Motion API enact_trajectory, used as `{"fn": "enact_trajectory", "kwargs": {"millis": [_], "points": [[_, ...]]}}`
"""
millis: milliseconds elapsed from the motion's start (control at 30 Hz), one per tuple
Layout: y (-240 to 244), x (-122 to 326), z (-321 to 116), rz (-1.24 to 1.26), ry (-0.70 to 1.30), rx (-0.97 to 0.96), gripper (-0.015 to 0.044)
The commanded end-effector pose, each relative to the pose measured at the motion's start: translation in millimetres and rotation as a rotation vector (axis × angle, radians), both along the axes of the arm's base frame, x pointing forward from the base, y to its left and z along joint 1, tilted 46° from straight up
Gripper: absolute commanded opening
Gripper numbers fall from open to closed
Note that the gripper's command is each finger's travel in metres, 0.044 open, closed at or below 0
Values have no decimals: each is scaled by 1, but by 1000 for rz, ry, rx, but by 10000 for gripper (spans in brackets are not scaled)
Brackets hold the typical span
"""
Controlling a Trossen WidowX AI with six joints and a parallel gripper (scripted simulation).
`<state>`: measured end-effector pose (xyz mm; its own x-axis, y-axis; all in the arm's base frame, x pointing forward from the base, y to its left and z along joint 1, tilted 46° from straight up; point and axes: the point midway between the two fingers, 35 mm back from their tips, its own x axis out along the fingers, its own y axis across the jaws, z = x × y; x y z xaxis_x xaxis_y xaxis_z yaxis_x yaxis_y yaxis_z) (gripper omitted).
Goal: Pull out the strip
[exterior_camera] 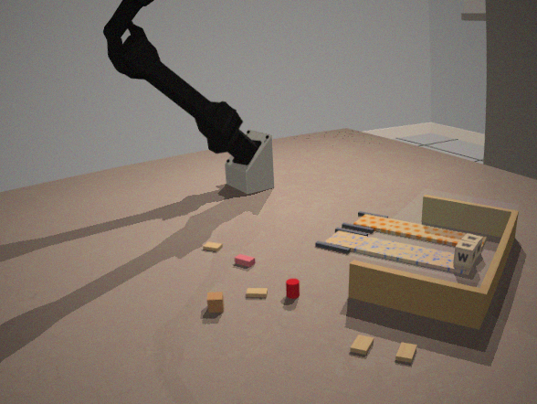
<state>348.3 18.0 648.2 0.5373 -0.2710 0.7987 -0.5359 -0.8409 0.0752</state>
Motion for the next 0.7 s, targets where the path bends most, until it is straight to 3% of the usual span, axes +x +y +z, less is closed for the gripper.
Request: {"fn": "enact_trajectory", "kwargs": {"millis": [0,133,333,667], "points": [[1,2,-2,-9,12,-6,400],[14,36,-48,-181,245,-144,400],[38,80,-141,-456,648,-499,400],[69,95,-310,-797,1171,-1368,400]]}}
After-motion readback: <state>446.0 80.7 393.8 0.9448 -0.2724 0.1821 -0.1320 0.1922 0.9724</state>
